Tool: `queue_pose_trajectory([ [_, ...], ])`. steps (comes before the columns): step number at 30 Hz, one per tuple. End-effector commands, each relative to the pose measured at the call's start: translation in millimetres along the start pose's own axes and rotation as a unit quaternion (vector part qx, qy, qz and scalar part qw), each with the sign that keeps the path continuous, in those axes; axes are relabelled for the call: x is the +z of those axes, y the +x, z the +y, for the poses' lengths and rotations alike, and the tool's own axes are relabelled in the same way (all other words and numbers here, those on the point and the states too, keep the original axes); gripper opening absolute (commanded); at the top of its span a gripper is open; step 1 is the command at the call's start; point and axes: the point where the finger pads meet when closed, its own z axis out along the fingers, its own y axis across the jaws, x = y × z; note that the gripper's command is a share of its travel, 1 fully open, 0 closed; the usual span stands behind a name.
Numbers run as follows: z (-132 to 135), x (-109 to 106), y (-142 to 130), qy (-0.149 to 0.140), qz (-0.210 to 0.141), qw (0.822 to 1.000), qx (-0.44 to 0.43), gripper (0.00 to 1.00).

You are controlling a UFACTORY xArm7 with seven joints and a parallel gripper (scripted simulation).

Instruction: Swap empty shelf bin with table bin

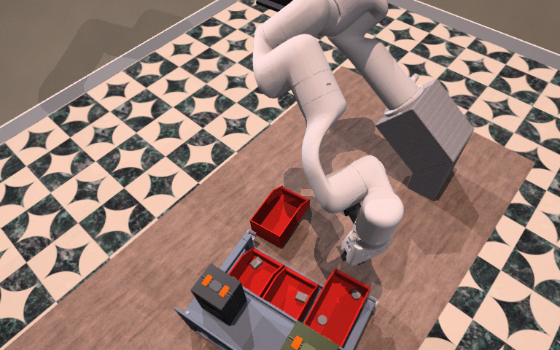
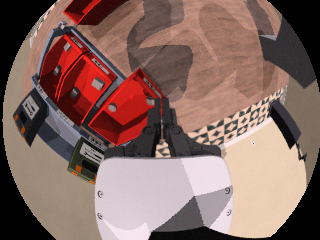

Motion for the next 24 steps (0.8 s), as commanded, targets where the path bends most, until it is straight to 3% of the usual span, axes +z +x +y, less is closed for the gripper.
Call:
queue_pose_trajectory([
  [1,13.6,-1.1,3.7,0.011,-0.02,0.994,-0.11,0.0],
  [2,13.6,-1.1,3.7,0.011,-0.02,0.994,-0.11,0.0],
  [3,14.2,-1.0,3.9,0.02,-0.028,0.982,-0.187,0.0],
  [9,14.3,-1.0,3.9,0.031,-0.047,0.951,-0.305,0.0],
  [24,14.3,-1.0,3.9,0.031,-0.047,0.951,-0.305,0.0],
])
